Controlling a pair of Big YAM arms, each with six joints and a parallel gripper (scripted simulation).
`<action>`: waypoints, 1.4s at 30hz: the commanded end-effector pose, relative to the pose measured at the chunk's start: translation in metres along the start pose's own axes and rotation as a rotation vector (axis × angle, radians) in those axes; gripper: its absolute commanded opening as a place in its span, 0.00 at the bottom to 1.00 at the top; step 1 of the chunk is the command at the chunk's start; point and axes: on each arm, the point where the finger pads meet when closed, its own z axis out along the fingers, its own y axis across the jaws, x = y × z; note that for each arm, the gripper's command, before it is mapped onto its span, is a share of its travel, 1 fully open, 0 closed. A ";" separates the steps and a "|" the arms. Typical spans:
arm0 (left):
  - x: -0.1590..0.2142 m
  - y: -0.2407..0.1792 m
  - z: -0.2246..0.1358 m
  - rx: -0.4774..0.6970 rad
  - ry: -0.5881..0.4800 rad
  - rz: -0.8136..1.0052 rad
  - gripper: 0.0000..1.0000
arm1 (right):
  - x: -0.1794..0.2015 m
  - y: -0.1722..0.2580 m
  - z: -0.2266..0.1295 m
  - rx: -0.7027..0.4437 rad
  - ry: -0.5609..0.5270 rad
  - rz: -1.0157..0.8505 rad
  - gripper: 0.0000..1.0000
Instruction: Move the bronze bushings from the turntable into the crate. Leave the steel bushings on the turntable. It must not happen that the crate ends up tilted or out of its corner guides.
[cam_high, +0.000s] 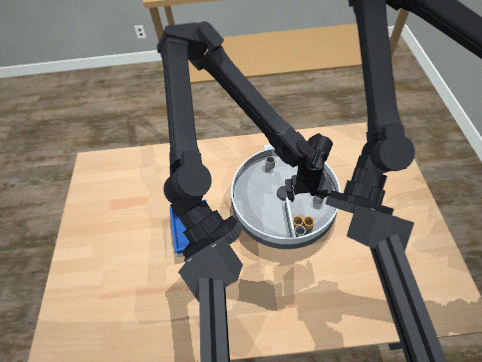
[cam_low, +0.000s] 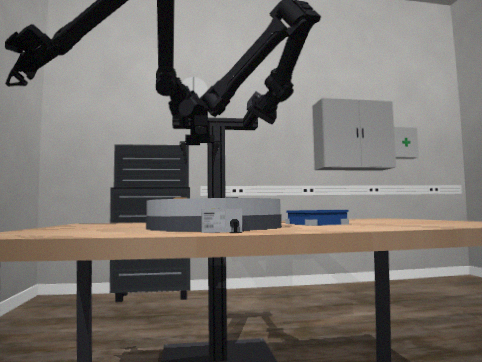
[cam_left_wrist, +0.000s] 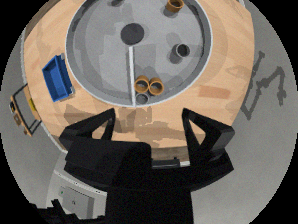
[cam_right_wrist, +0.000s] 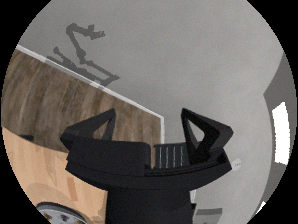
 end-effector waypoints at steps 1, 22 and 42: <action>-0.002 0.002 -0.003 0.001 -0.005 -0.009 1.00 | -0.097 -0.009 -0.046 0.019 -0.216 0.000 1.00; -0.002 0.002 -0.003 0.001 -0.005 -0.009 1.00 | -0.279 -0.009 -0.232 0.019 -0.585 -0.003 1.00; 0.001 0.000 -0.003 0.004 -0.004 0.003 1.00 | -0.279 -0.009 -0.233 0.019 -0.586 -0.003 1.00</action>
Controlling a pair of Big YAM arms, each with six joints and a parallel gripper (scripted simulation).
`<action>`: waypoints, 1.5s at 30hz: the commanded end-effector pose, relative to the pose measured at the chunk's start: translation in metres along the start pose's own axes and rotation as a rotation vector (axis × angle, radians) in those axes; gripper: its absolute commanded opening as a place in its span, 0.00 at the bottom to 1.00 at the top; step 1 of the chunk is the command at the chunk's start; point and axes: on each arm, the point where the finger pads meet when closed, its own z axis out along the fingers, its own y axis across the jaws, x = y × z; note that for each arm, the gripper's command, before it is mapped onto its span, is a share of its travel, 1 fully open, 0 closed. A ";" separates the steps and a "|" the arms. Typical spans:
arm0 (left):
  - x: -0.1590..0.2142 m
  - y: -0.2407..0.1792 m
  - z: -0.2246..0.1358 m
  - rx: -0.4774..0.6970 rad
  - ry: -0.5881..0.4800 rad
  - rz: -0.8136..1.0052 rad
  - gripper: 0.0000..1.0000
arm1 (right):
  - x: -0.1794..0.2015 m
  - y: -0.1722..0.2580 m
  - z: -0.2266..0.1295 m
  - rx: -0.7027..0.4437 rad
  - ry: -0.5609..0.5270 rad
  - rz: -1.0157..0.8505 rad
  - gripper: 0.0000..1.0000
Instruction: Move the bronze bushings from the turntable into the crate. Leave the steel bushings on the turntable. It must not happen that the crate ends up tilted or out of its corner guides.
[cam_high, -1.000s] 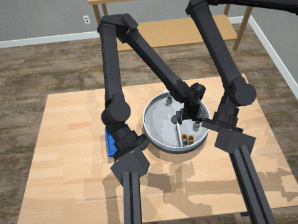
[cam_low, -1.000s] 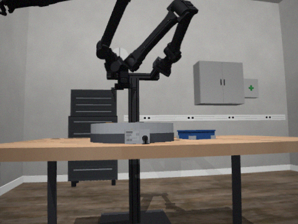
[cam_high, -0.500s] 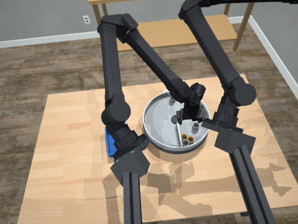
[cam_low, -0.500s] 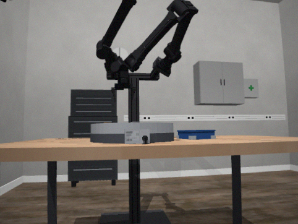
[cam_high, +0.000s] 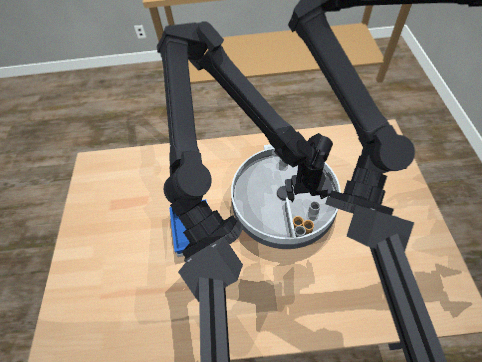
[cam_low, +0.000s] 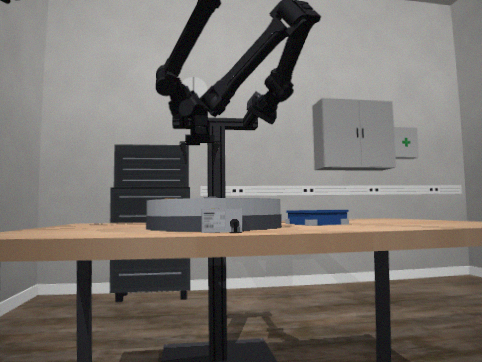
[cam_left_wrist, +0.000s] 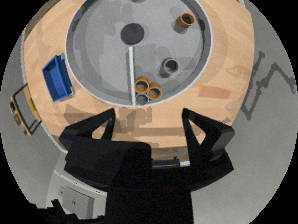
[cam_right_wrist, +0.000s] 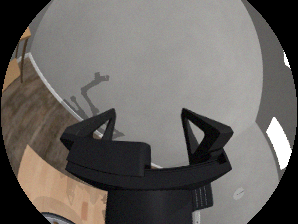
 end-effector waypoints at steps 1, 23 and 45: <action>0.001 0.000 -0.003 0.004 -0.004 0.003 1.00 | -0.033 -0.007 -0.004 0.015 -0.054 -0.009 1.00; 0.001 0.000 -0.003 0.004 -0.004 0.003 0.11 | -0.033 -0.007 -0.004 0.015 -0.054 -0.009 1.00; 0.001 0.000 -0.003 0.004 -0.004 0.003 0.18 | -0.033 -0.007 -0.004 0.015 -0.054 -0.009 1.00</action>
